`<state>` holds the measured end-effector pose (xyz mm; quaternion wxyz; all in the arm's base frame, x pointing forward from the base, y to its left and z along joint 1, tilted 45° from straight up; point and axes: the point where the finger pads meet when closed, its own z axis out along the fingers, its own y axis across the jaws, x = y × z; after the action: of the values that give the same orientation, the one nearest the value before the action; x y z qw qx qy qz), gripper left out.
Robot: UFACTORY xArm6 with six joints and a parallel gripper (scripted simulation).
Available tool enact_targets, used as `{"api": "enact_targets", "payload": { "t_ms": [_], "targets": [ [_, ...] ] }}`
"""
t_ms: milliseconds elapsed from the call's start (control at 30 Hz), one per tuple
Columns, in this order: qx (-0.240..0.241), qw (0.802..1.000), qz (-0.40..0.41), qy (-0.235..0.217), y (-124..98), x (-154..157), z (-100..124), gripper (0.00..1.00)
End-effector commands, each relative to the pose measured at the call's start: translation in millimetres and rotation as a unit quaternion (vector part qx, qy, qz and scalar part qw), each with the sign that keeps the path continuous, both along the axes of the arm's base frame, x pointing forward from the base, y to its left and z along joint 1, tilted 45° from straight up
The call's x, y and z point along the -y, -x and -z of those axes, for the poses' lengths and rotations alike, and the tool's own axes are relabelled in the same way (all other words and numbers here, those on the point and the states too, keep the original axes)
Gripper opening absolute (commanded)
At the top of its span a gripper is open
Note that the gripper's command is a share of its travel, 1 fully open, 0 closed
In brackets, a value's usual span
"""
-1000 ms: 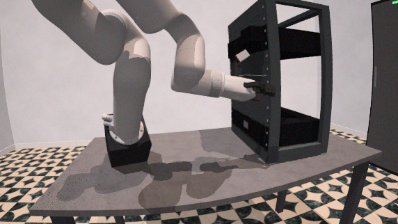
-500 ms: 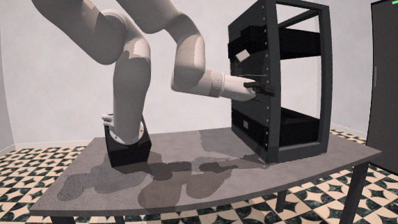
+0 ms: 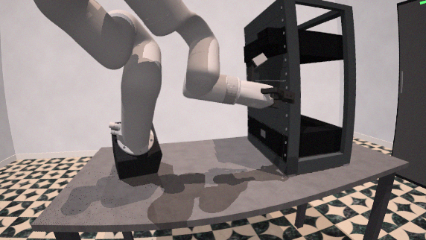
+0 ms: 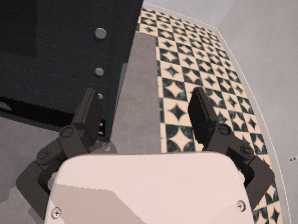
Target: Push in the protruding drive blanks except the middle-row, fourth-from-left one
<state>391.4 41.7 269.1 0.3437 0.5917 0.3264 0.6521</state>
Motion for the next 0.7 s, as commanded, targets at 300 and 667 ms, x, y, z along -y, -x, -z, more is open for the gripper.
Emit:
{"api": "enact_targets", "payload": {
  "t_ms": [300, 667],
  "targets": [
    [0.001, 1.0, 0.0, 0.001, 0, -1, -1, 1.0],
    [0.009, 0.999, 0.003, 0.035, 8, -14, -1, 1.0]
  ]
}}
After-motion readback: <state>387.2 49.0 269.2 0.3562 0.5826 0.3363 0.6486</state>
